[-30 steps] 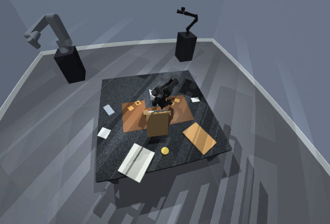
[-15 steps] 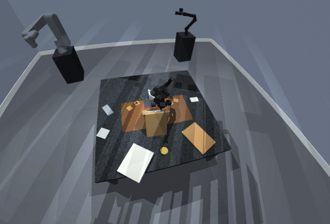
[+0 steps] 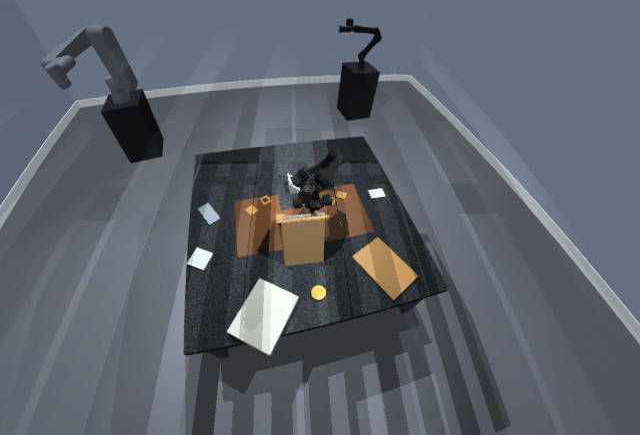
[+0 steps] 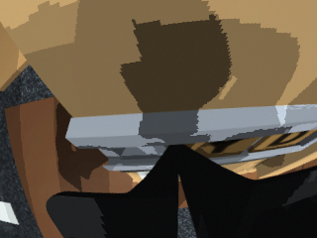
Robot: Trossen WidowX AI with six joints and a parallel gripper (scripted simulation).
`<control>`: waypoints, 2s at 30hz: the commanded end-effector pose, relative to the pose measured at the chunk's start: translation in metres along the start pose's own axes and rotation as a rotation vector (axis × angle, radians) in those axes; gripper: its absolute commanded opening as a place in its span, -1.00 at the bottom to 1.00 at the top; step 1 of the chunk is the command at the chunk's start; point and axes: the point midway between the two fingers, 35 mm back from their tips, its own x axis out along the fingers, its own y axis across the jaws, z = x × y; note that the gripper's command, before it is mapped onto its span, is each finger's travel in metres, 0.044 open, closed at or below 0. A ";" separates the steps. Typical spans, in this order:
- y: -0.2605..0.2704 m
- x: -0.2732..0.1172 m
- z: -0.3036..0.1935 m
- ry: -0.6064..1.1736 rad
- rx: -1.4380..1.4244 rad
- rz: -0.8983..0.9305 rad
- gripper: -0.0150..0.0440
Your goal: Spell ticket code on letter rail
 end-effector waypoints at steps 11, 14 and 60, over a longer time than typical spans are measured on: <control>-0.005 0.000 -0.001 -0.001 0.002 0.003 -0.49; -0.006 0.000 0.000 -0.001 0.002 0.003 -0.49; -0.012 -0.017 -0.016 0.000 0.003 0.002 -0.49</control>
